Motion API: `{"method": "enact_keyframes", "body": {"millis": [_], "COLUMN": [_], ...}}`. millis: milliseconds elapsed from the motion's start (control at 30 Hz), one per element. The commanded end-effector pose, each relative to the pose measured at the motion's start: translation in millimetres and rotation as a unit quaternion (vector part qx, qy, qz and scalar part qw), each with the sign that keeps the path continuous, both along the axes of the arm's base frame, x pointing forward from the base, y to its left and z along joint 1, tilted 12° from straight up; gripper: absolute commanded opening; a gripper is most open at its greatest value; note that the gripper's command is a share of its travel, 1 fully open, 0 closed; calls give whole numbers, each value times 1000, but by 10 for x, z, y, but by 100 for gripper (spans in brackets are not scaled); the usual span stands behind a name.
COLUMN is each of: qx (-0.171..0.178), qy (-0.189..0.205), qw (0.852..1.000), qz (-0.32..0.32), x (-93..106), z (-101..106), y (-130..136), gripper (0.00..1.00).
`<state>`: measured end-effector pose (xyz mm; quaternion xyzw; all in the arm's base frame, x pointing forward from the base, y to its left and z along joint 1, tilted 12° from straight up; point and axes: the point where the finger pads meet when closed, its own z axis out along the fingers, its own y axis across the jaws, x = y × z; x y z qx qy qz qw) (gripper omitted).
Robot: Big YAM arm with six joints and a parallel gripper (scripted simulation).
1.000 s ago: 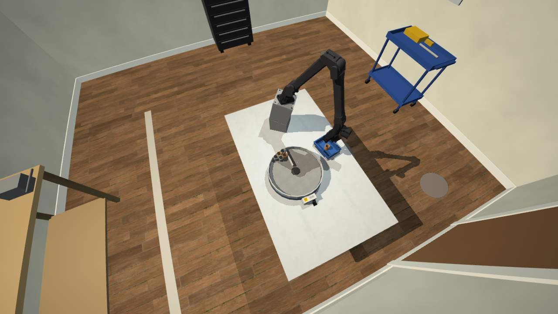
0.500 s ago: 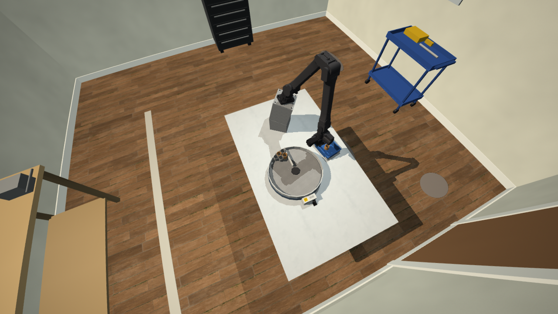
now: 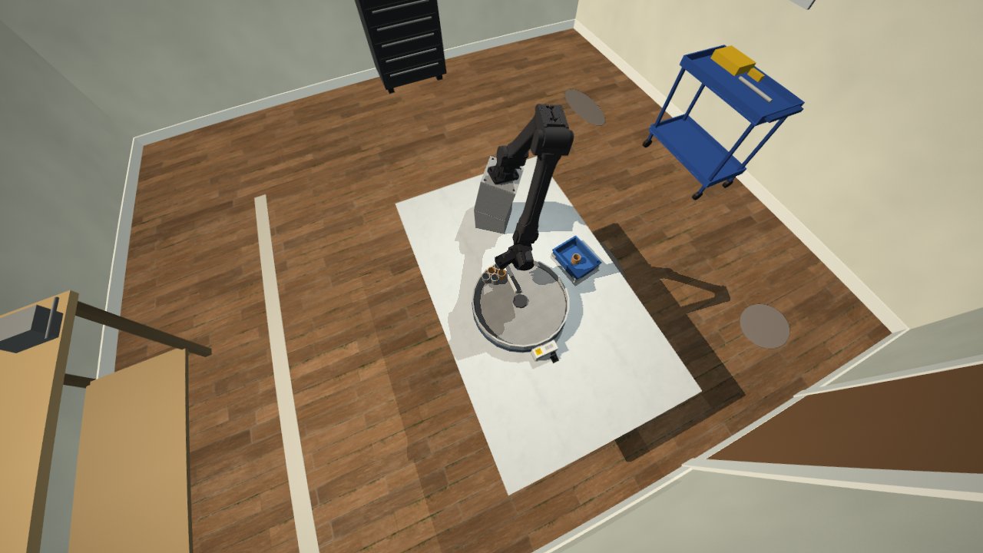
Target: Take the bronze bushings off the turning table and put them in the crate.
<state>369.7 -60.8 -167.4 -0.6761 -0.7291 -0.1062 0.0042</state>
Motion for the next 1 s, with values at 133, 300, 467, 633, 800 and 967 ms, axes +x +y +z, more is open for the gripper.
{"method": "enact_keyframes", "body": {"millis": [133,300,467,633,800,967], "qx": [-8,-12,-10,-11,-11,-11], "qy": [-9,-18,-14,-14,-14,-14], "qw": [999,998,998,999,999,999], "qz": [44,57,55,52,50,50], "x": [-26,32,-21,-26,-25,-25], "z": [-99,-40,-61,-61,-61,-61], "y": [-588,-627,-628,-652,-648,-648], "gripper": [14,14,14,14,14,14]}}
